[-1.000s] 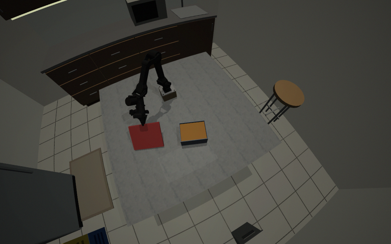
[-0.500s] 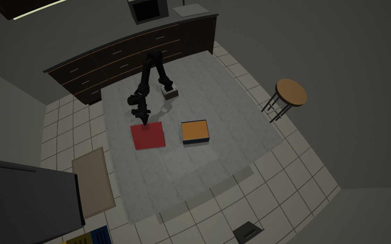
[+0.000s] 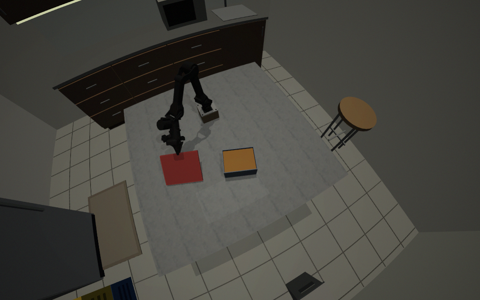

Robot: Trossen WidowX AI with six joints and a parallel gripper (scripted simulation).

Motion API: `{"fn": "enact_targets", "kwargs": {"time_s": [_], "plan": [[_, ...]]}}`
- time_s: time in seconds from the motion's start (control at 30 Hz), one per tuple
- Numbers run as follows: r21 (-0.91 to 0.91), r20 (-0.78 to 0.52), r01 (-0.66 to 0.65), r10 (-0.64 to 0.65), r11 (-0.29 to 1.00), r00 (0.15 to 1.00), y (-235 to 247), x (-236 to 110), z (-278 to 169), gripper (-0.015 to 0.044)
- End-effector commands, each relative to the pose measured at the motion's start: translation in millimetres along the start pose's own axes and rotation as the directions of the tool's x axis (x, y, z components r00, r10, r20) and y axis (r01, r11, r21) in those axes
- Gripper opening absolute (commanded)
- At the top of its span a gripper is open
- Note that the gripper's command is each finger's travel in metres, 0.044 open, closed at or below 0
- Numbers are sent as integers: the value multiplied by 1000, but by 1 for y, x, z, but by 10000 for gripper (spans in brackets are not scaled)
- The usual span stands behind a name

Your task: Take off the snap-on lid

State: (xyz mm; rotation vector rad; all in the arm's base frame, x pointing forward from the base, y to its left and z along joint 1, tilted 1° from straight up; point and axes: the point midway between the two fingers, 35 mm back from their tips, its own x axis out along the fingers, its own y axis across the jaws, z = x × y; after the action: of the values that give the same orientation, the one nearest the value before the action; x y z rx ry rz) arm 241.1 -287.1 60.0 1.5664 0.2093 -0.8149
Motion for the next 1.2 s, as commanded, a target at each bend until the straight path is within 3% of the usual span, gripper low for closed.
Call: {"fn": "enact_targets", "kwargs": {"time_s": [0.0, 1.17], "plan": [[16, -9, 32, -32, 999, 999, -14, 5, -3, 0], [16, -9, 33, -33, 999, 999, -36, 22, -4, 0]]}}
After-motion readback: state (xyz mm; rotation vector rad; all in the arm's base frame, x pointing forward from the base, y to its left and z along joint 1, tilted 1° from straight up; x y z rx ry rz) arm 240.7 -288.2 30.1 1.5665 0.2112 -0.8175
